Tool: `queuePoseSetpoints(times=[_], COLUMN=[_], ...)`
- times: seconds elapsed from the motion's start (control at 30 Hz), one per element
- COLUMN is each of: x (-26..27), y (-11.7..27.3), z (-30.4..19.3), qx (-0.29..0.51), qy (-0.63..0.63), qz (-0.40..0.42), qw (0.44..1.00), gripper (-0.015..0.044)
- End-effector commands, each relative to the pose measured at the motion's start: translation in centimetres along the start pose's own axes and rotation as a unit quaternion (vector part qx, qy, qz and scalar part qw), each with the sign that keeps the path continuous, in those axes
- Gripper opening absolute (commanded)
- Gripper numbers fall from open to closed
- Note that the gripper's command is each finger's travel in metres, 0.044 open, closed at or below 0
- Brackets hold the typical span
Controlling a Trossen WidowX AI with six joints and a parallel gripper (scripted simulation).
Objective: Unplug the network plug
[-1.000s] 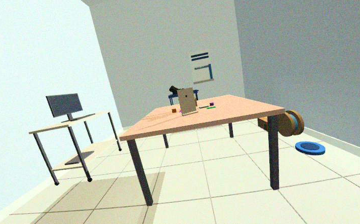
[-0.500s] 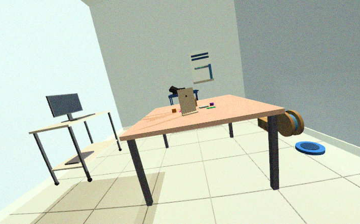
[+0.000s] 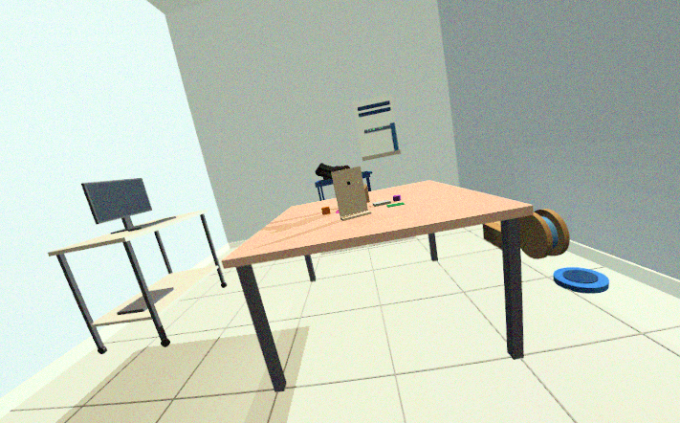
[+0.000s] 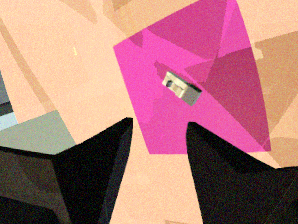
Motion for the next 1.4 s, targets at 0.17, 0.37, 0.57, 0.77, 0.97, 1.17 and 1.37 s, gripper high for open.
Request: queuePoseSetpoints(times=[0.17, 0.37, 0.57, 0.77, 0.97, 1.17, 1.37], x=[0.4, 0.6, 0.8, 1.1, 1.3, 1.6, 1.9], y=[0.6, 1.0, 1.5, 1.9, 2.4, 2.9, 3.4], z=[-0.2, -0.3, -0.4, -0.5, -0.5, -0.6, -0.6], qx=[-0.001, 0.000, 0.000, -0.001, -0.001, -0.002, -0.002], qy=[-0.002, -0.002, -0.002, -0.002, -0.002, -0.001, -0.001], qz=[-0.002, -0.003, -0.004, -0.005, -0.005, -0.004, -0.003], qw=[1.000, 1.000, 1.000, 1.000, 1.000, 1.000, 1.000], gripper=[0.0156, 0.0156, 0.0156, 0.0156, 0.0156, 0.0156, 0.0156])
Point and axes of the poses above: the point midway between the two fingers, 35 mm back from their tips, its own y axis back along the fingers, its own x axis across the jaws, z = x × y, the point moved 4 cm from there along y, back along the fingers, and after that the axes turned 14 degrees about -y, right-handed, at the moved point
